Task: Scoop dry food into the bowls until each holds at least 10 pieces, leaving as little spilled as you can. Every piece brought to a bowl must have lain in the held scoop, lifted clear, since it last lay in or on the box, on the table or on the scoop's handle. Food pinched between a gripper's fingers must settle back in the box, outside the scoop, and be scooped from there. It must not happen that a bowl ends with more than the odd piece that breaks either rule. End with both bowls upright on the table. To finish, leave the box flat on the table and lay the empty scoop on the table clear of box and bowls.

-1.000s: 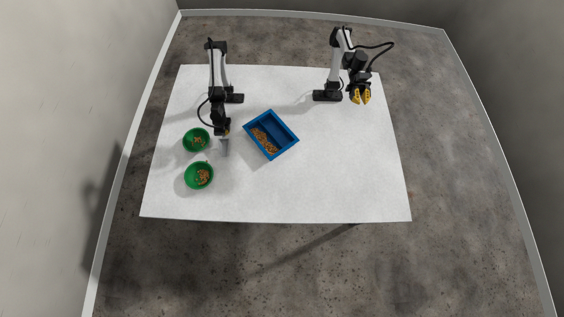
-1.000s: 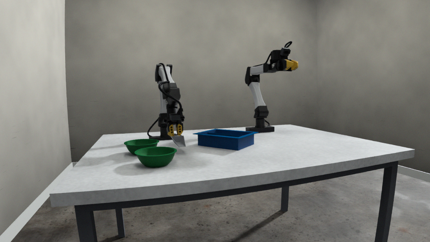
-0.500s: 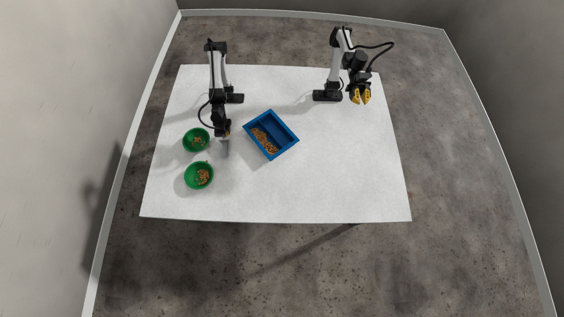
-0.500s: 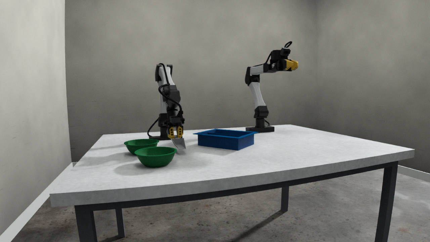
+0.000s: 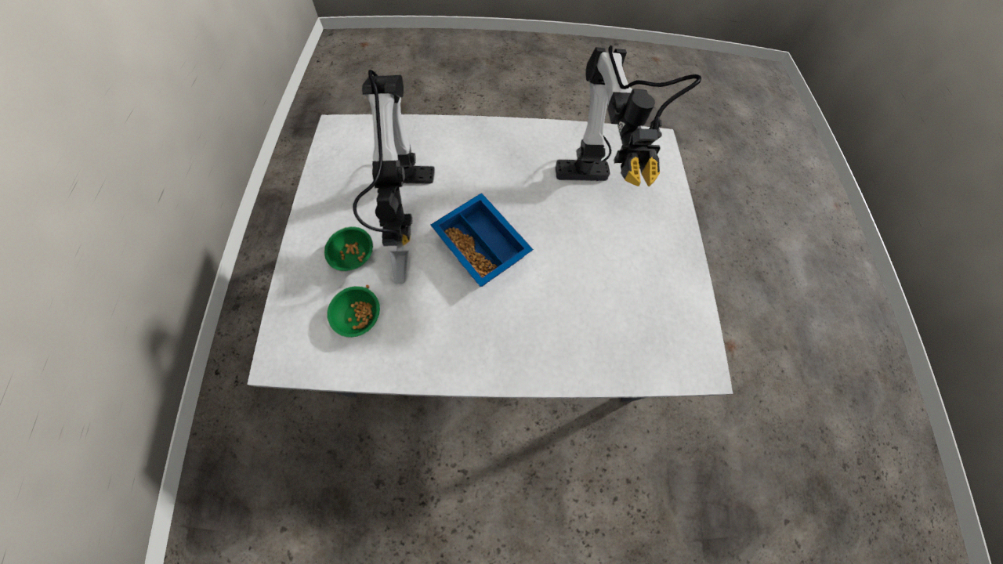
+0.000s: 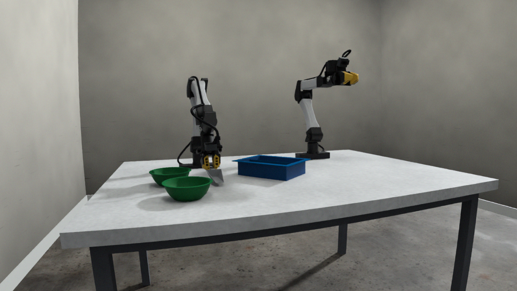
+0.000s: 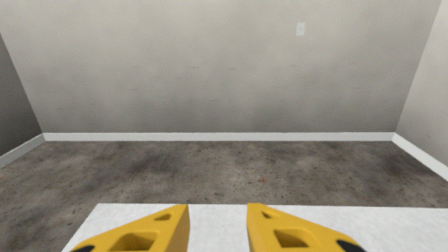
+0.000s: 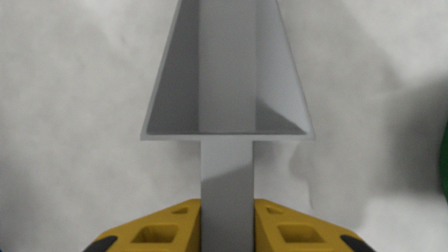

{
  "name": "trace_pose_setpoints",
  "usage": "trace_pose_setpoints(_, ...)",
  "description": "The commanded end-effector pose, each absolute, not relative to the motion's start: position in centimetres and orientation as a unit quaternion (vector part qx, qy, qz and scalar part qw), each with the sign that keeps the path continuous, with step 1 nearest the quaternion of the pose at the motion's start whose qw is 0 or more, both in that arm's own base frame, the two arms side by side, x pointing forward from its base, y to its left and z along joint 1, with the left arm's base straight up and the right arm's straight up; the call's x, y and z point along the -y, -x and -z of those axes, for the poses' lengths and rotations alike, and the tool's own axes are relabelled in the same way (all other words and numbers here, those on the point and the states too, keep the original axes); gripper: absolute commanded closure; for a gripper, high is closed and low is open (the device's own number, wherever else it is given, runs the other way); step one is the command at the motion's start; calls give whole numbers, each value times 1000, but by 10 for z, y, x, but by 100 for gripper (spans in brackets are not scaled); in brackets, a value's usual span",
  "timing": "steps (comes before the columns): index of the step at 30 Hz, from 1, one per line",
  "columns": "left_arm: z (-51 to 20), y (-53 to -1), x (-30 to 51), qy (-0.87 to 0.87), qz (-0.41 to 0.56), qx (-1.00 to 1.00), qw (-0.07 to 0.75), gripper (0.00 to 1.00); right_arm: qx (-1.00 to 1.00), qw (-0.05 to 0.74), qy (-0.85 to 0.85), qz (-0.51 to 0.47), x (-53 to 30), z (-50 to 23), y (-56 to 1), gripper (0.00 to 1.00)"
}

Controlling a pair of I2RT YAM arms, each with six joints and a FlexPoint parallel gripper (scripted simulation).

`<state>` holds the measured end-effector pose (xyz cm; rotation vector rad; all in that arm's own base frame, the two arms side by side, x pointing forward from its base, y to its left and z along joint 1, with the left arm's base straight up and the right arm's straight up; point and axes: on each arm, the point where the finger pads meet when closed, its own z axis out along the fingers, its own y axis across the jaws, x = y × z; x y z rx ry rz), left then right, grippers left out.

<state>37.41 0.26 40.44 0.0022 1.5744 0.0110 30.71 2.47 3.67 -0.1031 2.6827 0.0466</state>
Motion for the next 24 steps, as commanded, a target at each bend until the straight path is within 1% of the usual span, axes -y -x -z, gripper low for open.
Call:
trace_pose_setpoints(1, -410, -376, -3, 4, -5, -703, 711, 72, -971, 234, 43, -21, -27, -30, -311, 100)
trace_pose_setpoints(11, -410, -376, -3, 4, -5, -703, 711, 72, -970, 236, 47, -22, -29, -21, -312, 100)
trace_pose_setpoints(14, -410, -376, -3, 4, -5, -703, 711, 72, -969, 241, 46, -22, -29, -28, -317, 100)
trace_pose_setpoints(16, -410, -376, -3, 4, -5, -703, 711, 72, -964, 261, 47, -23, -31, -41, -323, 100)
trace_pose_setpoints(17, -410, -376, -3, 4, -5, -703, 711, 72, -964, 261, 44, -22, -29, -40, -323, 65)
trace_pose_setpoints(24, -410, -376, -3, 4, -5, -703, 711, 72, -964, 261, 43, -22, -28, -40, -324, 65)
